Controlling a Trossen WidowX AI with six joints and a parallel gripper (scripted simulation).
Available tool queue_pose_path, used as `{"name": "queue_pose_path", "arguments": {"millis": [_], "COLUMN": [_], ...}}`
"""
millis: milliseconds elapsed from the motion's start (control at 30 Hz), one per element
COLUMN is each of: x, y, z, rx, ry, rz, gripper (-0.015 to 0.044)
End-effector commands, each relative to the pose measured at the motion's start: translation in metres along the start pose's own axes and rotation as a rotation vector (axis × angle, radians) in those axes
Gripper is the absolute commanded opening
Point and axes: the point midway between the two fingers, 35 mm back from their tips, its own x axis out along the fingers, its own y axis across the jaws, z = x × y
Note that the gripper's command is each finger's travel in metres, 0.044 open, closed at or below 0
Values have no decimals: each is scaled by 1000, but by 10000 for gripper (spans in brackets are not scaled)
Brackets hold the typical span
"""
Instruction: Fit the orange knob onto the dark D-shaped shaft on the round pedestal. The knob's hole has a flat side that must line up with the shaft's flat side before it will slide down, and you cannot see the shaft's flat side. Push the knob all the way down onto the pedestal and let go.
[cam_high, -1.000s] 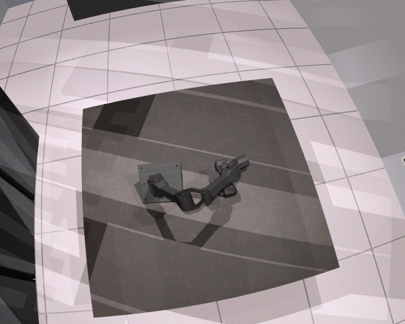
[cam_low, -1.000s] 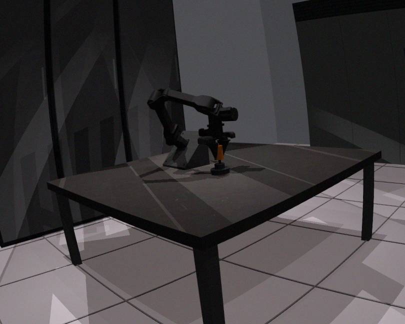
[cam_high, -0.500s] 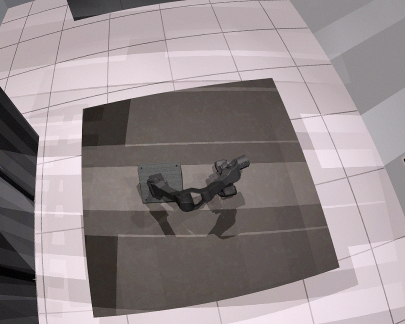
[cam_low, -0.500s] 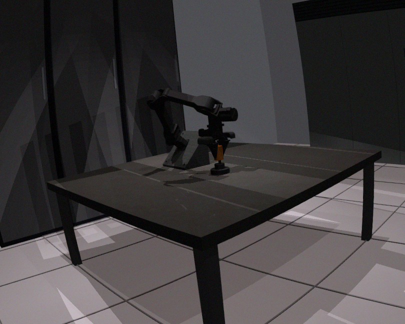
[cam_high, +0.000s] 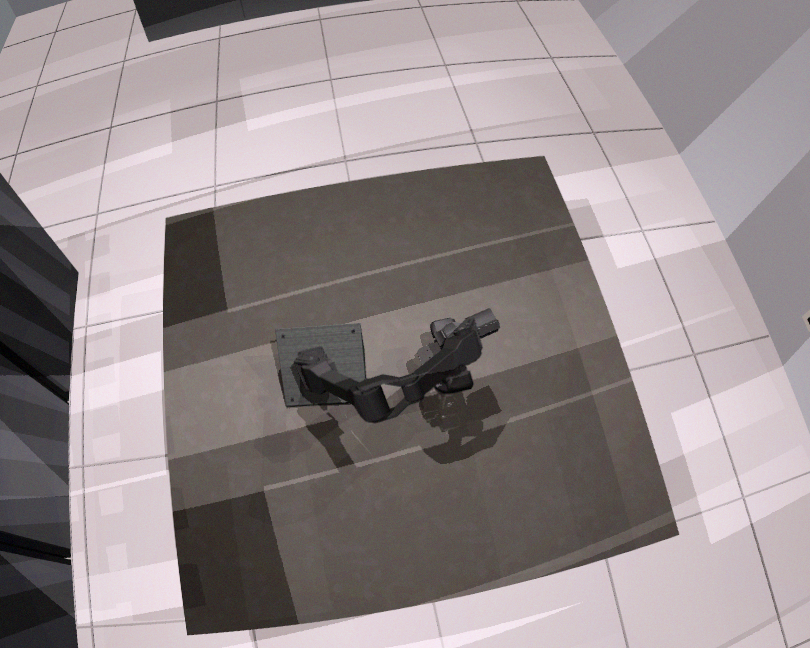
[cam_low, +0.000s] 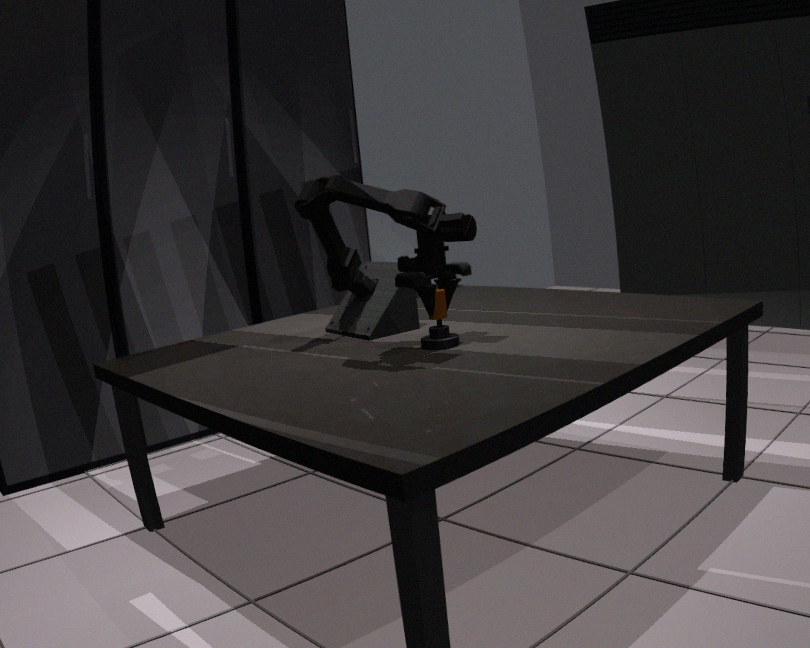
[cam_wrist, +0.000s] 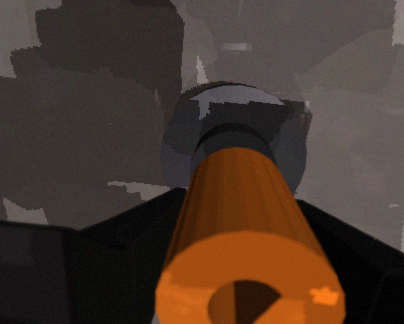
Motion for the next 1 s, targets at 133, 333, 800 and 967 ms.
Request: {"name": "queue_pose_path", "arguments": {"millis": [133, 333, 800, 967], "x": [0, 2, 0, 0], "y": [1, 2, 2, 2], "z": [-1, 0, 0, 0], "rx": [352, 773, 1692, 2034], "ry": [1, 1, 1, 0], "rz": [0, -1, -1, -1], "gripper": [0, 0, 0, 0]}}
